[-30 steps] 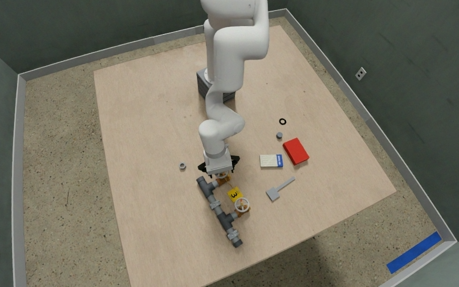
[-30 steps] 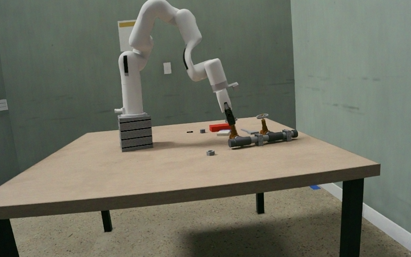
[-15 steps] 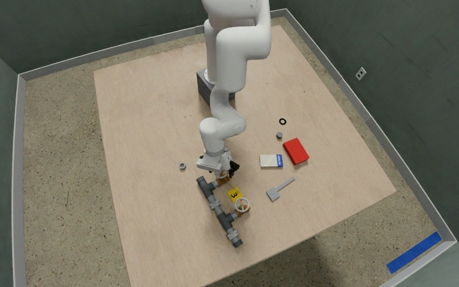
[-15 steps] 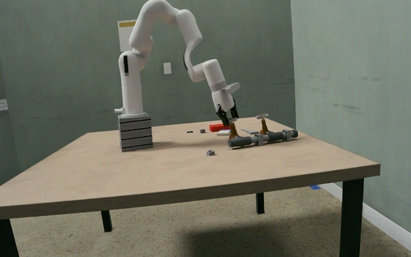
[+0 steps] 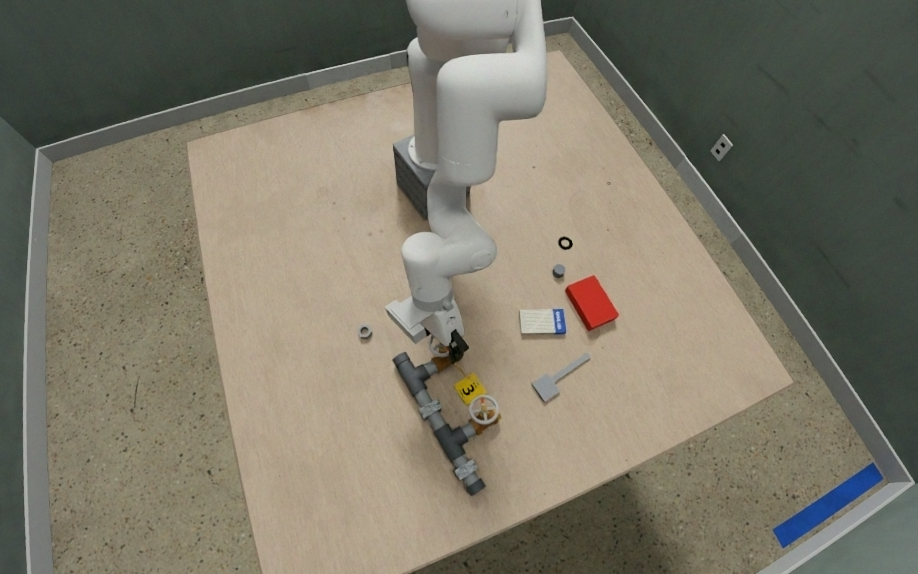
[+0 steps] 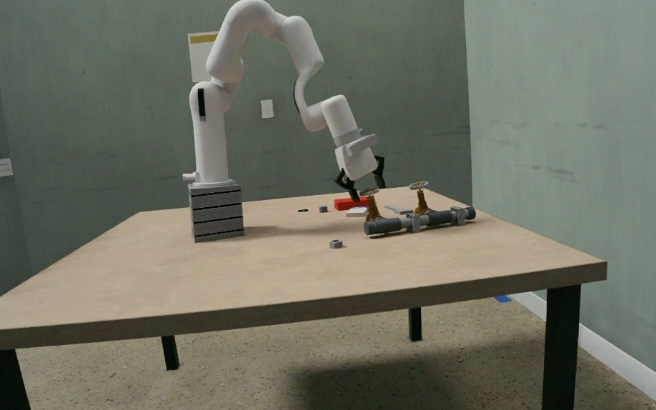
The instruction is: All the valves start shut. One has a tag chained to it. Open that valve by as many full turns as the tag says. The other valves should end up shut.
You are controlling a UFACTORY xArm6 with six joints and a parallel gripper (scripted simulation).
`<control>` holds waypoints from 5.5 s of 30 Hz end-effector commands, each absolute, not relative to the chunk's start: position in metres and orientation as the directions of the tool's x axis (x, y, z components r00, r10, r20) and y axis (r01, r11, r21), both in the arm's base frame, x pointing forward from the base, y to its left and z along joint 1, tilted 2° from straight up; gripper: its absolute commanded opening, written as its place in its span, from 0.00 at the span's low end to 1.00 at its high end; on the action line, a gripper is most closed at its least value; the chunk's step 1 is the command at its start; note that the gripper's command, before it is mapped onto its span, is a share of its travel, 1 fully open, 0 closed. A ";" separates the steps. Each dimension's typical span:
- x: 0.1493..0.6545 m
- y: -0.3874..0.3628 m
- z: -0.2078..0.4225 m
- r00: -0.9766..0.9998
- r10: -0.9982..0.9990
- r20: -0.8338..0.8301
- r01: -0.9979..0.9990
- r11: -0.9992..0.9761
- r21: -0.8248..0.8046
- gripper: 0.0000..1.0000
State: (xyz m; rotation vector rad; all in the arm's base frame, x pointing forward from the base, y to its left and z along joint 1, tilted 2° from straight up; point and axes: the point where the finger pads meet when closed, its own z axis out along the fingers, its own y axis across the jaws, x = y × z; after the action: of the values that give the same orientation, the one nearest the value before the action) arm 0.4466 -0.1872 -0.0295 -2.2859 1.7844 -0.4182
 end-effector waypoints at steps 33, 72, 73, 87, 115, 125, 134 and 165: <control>0.448 -0.188 -0.028 0.006 -1.000 -0.018 -0.980 -0.002 -0.198 1.00; 0.448 -0.188 -0.028 0.007 -1.000 -0.018 -0.980 -0.004 -0.198 0.00; 0.448 -0.188 -0.028 0.007 -1.000 -0.018 -0.980 -0.004 -0.198 0.00; 0.448 -0.188 -0.028 0.168 -0.986 0.015 -0.966 -0.168 -0.199 0.00; 0.448 -0.188 -0.028 0.897 -0.406 0.173 -0.400 -0.914 -0.068 0.00; 0.448 -0.188 -0.028 0.976 -0.114 0.183 -0.117 -0.993 0.008 0.00; 0.448 -0.188 -0.028 0.945 0.283 0.162 0.269 -0.958 0.101 0.00; 0.448 -0.188 -0.028 0.188 0.981 0.045 0.961 -0.193 0.196 0.00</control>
State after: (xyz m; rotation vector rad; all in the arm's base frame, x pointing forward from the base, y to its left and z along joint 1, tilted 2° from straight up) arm 0.4467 -0.1872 -0.0292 -2.8187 -1.8348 -0.1775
